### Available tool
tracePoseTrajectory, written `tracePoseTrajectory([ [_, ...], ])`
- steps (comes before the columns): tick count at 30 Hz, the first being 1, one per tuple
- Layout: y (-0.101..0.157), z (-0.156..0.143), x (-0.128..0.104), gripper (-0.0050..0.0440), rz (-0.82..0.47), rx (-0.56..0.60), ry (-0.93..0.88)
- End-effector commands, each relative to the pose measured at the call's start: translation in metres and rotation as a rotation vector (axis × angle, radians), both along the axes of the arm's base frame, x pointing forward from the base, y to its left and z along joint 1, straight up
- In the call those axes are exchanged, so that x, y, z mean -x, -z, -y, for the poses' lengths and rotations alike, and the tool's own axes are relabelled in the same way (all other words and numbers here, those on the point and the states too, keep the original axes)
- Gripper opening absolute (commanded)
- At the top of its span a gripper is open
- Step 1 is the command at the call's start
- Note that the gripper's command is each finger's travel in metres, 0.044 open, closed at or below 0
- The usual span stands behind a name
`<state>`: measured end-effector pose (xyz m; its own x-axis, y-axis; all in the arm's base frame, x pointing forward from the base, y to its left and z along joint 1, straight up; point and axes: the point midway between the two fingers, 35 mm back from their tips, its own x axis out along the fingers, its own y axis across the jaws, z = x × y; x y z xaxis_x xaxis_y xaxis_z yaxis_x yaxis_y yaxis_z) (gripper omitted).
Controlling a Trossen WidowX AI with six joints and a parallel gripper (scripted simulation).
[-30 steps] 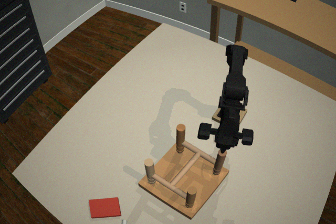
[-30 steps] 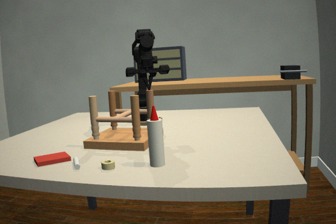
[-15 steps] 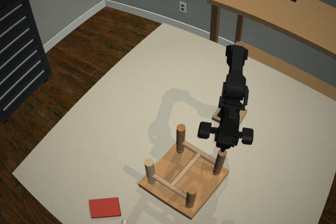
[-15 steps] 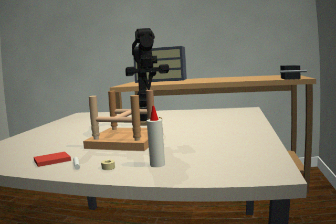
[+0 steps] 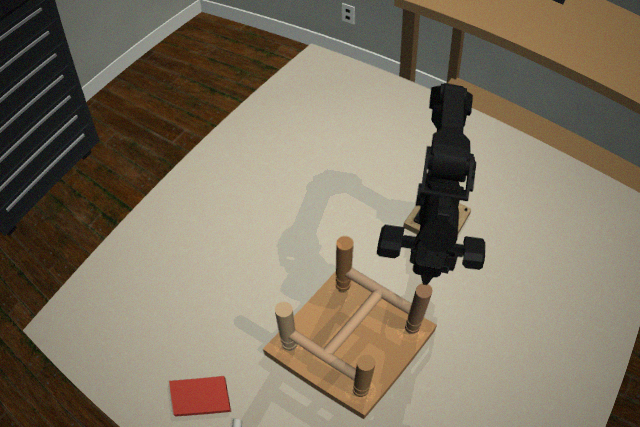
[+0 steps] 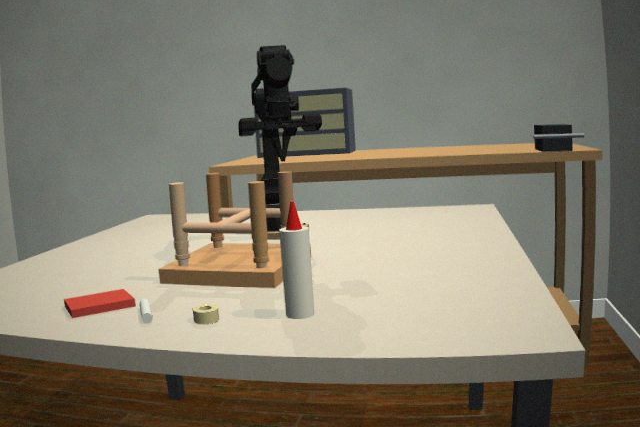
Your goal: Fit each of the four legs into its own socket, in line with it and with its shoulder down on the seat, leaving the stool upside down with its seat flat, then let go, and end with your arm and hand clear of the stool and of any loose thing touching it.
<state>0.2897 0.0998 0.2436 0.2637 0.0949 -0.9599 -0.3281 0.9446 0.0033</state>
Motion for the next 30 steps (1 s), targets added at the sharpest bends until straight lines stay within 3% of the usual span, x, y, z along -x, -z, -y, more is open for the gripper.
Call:
tracePoseTrajectory([
  [1, -0.007, -0.001, -0.002, 0.0000, 0.009, -0.002, 0.000],
  [5, -0.005, 0.010, -0.002, 0.0000, 0.002, -0.001, 0.033],
  [11, -0.011, 0.081, -0.005, 0.0000, -0.007, 0.003, 0.269],
  [18, -0.017, 0.150, 0.010, 0.0000, -0.017, 0.004, 0.513],
  [23, -0.019, 0.171, 0.018, 0.0000, -0.021, 0.004, 0.592],
  [30, -0.019, 0.171, 0.018, 0.0000, -0.021, 0.004, 0.593],
])
